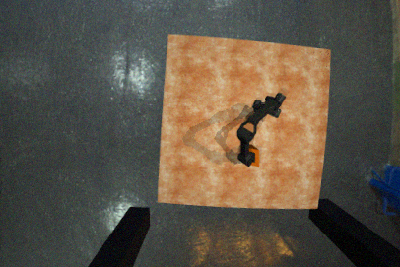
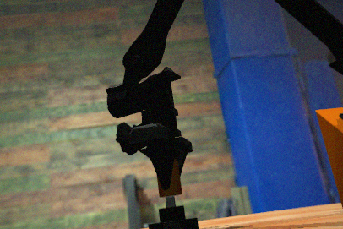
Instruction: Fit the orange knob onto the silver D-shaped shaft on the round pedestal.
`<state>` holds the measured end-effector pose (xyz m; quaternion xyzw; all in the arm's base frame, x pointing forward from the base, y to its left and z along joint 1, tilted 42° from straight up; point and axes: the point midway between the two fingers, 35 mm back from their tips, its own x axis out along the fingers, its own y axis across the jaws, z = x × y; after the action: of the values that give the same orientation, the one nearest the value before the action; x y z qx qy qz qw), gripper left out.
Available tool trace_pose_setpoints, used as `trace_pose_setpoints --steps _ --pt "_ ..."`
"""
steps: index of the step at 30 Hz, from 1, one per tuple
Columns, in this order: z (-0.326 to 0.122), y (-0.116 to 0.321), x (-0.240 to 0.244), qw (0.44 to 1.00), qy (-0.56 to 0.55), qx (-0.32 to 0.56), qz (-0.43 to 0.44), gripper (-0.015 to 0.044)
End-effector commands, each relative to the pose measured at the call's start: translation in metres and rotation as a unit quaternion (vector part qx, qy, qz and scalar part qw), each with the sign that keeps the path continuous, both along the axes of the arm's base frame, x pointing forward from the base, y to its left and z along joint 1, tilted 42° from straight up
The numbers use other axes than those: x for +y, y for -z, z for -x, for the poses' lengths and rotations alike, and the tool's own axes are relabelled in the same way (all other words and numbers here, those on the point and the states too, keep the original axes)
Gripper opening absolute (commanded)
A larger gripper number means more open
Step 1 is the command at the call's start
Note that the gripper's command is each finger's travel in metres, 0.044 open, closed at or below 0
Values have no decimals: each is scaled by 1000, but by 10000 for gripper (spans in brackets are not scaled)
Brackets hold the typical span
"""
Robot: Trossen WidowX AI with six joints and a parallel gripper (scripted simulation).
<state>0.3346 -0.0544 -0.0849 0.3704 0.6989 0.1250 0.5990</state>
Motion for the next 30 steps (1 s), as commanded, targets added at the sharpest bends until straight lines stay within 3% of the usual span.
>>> trace_pose_setpoints --steps 1,30 --pt "-4 -2 -3 1000 1 -4 3 0" --pt "-6 -2 -3 999 -32 -33 2 0"
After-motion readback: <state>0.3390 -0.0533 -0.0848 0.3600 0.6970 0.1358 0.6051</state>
